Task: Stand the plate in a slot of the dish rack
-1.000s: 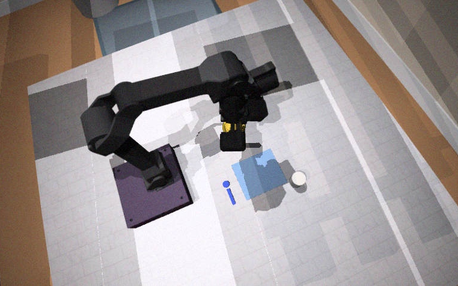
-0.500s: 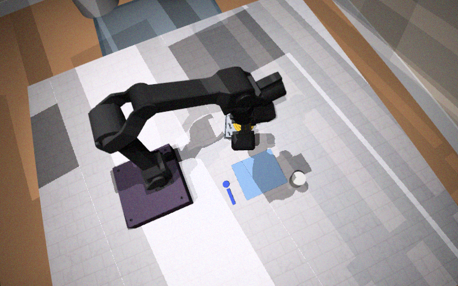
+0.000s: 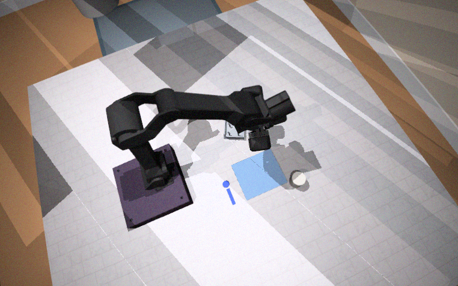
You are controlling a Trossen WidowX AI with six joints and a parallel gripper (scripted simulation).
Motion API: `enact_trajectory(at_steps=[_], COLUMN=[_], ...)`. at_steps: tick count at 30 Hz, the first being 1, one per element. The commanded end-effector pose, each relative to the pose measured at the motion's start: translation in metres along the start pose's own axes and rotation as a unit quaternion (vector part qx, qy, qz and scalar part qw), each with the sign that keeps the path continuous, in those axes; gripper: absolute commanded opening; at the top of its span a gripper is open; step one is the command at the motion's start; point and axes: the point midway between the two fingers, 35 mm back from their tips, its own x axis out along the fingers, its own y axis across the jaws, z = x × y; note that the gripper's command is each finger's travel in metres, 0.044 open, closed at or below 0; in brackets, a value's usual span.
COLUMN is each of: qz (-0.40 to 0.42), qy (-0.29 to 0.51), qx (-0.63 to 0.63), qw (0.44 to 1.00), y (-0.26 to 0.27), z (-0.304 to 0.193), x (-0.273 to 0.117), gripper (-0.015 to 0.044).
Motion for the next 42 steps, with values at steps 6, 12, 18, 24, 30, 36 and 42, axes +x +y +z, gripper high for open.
enact_trajectory(at_steps=[6, 12, 18, 24, 30, 36, 42], qz=[0.072, 0.118, 0.162, 0.202, 0.238, 0.270, 0.298], qy=[-0.039, -0.071, -0.103, -0.135, -0.169, -0.202, -0.234], qx=[-0.045, -0.080, -0.118, -0.159, -0.202, -0.247, -0.294], qw=[0.996, 0.987, 0.974, 0.957, 0.935, 0.908, 0.878], y=[-0.003, -0.006, -0.009, -0.012, -0.015, -0.018, -0.020], z=[0.013, 0.020, 0.023, 0.022, 0.018, 0.010, 0.000], x=[0.024, 0.036, 0.045, 0.050, 0.053, 0.052, 0.049], gripper=[0.0000, 0.0000, 0.0000, 0.0000, 0.0000, 0.0000, 0.0000])
